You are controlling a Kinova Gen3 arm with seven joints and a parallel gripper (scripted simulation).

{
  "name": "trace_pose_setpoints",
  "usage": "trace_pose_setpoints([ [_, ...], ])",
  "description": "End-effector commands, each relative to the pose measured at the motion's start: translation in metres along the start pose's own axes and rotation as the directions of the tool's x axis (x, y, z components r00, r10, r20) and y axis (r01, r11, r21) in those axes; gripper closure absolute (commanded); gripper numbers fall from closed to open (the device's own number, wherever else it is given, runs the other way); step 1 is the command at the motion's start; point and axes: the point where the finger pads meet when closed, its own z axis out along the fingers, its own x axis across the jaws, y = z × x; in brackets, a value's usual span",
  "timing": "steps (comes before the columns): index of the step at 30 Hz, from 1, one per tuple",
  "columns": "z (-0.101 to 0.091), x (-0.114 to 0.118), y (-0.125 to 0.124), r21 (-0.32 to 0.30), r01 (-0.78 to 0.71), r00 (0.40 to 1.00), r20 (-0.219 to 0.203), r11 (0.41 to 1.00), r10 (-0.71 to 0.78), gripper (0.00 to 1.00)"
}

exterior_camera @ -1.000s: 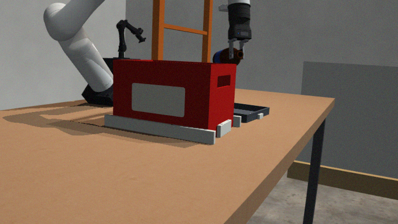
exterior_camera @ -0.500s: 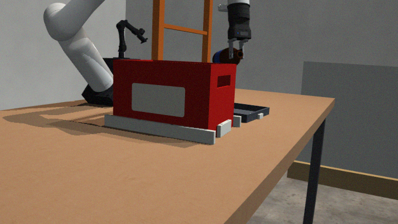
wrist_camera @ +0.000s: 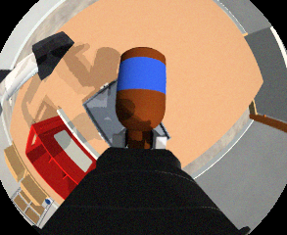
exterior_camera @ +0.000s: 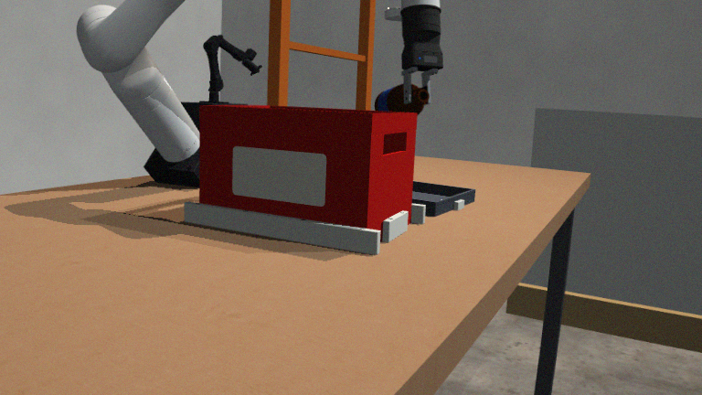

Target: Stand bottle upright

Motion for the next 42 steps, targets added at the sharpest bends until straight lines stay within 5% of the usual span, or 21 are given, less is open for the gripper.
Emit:
trace_pose_setpoints([
  [1,-0.0014,0.0004,0.0002,0.000,-0.001,1.000,-0.003,1.000,0.001,1.00],
  [25,-0.0011,0.0003,-0.0001,-0.017,0.000,1.000,-0.002,1.000,0.000,1.00],
  [42,-0.0006,0.0002,-0.0010,-0.111,0.000,1.000,0.000,0.994,0.000,1.00],
])
